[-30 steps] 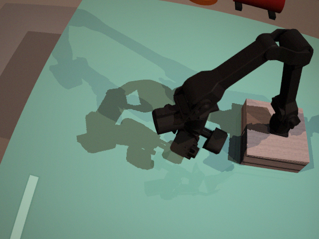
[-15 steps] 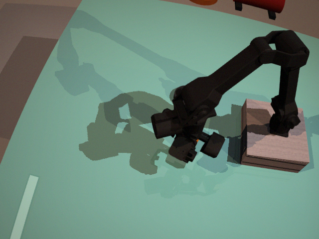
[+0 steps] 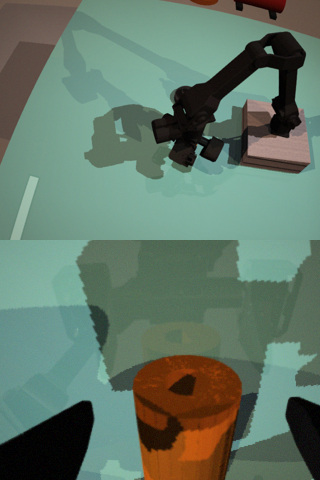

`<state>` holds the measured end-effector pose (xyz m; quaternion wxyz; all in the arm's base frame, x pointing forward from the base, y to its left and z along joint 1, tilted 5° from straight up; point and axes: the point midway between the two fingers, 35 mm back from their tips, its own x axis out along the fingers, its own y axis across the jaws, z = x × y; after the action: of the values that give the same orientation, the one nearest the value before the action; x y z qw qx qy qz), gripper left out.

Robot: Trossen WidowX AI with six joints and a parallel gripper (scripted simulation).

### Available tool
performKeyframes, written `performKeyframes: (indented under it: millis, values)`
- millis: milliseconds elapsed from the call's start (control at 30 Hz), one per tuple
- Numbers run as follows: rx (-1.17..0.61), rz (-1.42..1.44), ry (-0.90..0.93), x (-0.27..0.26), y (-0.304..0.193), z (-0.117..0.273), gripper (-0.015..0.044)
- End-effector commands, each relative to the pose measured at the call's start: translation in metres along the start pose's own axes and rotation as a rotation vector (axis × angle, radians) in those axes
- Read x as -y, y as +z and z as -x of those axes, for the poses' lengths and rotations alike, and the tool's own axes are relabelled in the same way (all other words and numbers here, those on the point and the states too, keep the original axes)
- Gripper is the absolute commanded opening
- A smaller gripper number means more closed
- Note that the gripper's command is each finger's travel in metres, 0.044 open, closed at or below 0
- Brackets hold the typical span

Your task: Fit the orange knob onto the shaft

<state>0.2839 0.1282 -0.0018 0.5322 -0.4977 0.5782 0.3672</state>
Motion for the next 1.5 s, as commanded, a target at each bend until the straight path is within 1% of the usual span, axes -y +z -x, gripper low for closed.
performKeyframes:
  millis: [0,133,167,400,700,833,1467]
  values:
    - [-0.012,0.007,0.008,-0.002,-0.002,-0.005,0.0361]
    - [-0.012,0.007,0.008,-0.002,-0.002,-0.005,0.0256]
    - [-0.012,0.007,0.008,-0.002,-0.002,-0.005,0.0240]
    - [-0.012,0.007,0.008,-0.002,-0.002,-0.005,0.0240]
    - [-0.012,0.007,0.008,-0.002,-0.002,-0.005,0.0181]
    - [-0.003,0.005,0.008,-0.002,-0.002,-0.004,0.0181]
    - [0.331,0.001,0.008,-0.001,-0.022,0.005,0.0181]
